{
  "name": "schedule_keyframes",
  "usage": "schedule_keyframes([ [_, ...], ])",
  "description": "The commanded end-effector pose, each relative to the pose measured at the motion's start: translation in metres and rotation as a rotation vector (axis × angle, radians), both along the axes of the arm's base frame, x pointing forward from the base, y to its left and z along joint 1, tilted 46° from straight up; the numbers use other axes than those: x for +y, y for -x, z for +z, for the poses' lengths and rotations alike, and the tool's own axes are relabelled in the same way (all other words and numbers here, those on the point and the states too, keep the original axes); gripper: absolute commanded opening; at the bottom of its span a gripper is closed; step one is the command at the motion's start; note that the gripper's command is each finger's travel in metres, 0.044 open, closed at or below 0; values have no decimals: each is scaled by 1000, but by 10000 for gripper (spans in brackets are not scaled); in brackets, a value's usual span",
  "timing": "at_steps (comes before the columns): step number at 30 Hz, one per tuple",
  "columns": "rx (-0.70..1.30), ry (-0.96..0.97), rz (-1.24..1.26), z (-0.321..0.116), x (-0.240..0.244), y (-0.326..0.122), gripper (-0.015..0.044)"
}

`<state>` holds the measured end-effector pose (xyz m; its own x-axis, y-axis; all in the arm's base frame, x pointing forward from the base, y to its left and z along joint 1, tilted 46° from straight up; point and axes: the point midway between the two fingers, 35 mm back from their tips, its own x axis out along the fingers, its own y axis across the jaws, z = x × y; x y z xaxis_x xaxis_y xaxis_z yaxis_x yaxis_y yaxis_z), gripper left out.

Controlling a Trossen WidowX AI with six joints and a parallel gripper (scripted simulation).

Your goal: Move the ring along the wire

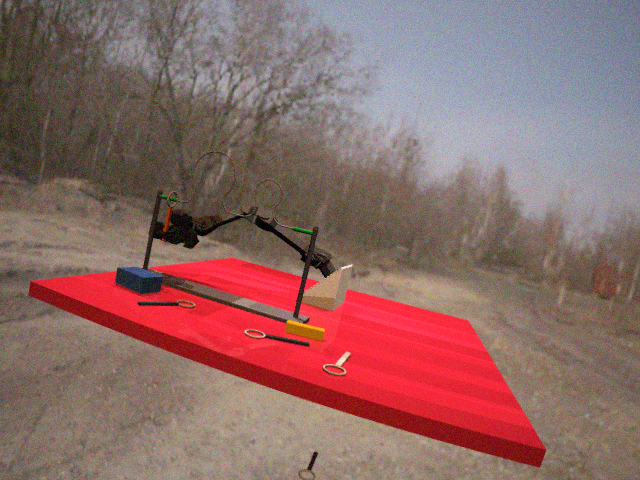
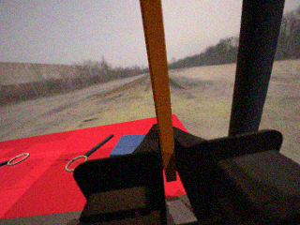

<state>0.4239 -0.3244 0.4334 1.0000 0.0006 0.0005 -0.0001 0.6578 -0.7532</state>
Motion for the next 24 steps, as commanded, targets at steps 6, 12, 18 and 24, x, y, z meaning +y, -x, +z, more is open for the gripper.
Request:
schedule_keyframes([
  [6, 80, -7, -91, -5, 5, 15, -150],
  [12, 149, -8, -169, -8, 11, 27, -150],
  [18, 218, -12, -245, -11, 17, 40, -150],
  [24, 288, -22, -319, -13, 25, 51, -150],
])
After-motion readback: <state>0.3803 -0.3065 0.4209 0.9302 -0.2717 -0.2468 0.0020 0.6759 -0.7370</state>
